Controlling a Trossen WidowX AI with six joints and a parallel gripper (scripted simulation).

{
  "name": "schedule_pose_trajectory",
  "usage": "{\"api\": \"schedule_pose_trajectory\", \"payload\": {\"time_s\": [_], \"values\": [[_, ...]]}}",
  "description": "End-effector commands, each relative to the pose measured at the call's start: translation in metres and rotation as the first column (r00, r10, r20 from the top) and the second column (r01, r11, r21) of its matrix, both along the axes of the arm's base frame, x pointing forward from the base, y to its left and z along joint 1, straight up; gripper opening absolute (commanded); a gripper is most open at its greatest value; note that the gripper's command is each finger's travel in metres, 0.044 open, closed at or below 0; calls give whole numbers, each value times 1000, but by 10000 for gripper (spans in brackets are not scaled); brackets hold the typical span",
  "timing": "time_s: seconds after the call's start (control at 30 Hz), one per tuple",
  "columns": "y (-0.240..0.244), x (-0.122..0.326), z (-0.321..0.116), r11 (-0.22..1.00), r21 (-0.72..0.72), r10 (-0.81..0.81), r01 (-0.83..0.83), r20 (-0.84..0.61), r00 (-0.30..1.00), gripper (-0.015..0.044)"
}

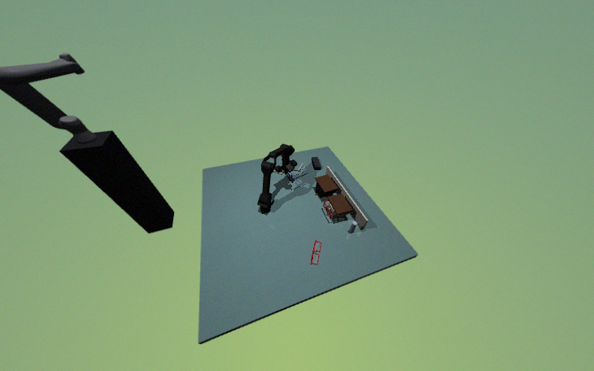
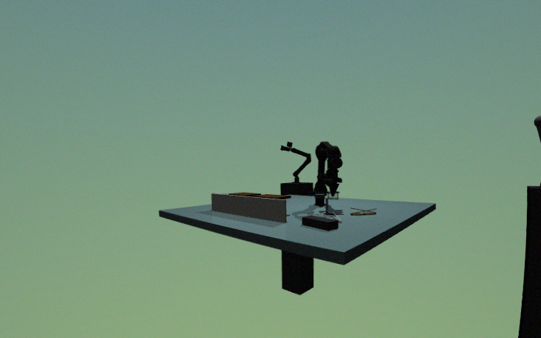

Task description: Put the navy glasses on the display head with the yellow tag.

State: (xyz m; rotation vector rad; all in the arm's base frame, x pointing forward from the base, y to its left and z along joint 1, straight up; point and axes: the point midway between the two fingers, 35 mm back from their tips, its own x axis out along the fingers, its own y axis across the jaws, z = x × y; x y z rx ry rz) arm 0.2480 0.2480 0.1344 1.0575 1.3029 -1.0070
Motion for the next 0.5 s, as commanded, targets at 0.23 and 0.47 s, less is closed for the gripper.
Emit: {"api": "schedule_pose_trajectory", "payload": {"time_s": [0.23, 0.47], "values": [[-1, -1, -34, 1000, -3, -5, 5, -5, 1000, 0], [-5, -3, -34, 1000, -3, -5, 5, -5, 1000, 0]]}}
